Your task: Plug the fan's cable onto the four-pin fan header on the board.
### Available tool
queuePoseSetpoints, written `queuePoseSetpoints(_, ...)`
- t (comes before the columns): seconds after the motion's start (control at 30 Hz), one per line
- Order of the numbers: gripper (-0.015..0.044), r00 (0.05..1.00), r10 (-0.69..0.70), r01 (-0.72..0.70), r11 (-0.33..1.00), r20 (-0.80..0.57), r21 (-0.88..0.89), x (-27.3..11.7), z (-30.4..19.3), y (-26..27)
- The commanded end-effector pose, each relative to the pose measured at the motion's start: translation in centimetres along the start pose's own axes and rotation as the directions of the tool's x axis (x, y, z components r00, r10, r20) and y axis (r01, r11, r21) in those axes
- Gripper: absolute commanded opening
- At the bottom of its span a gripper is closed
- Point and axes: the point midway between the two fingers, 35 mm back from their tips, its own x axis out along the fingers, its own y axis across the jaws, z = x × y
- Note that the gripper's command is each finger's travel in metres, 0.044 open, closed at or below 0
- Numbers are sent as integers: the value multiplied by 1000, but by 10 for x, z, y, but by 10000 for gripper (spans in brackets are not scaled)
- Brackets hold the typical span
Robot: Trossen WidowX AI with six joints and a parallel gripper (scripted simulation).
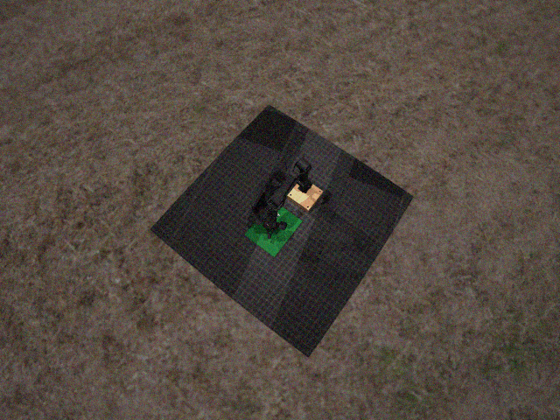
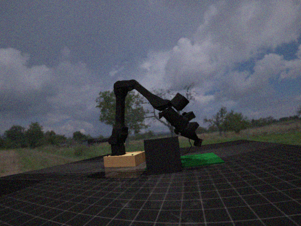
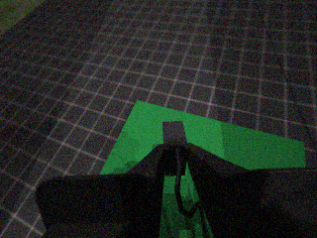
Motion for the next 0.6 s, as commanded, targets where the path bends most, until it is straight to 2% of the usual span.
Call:
queuePoseSetpoints(0.0,0,999,2,-2,1000,49,-3,-4,2,0)
queuePoseSetpoints(0.57,0,981,11,-7,1000,192,-23,-14,-4,3)
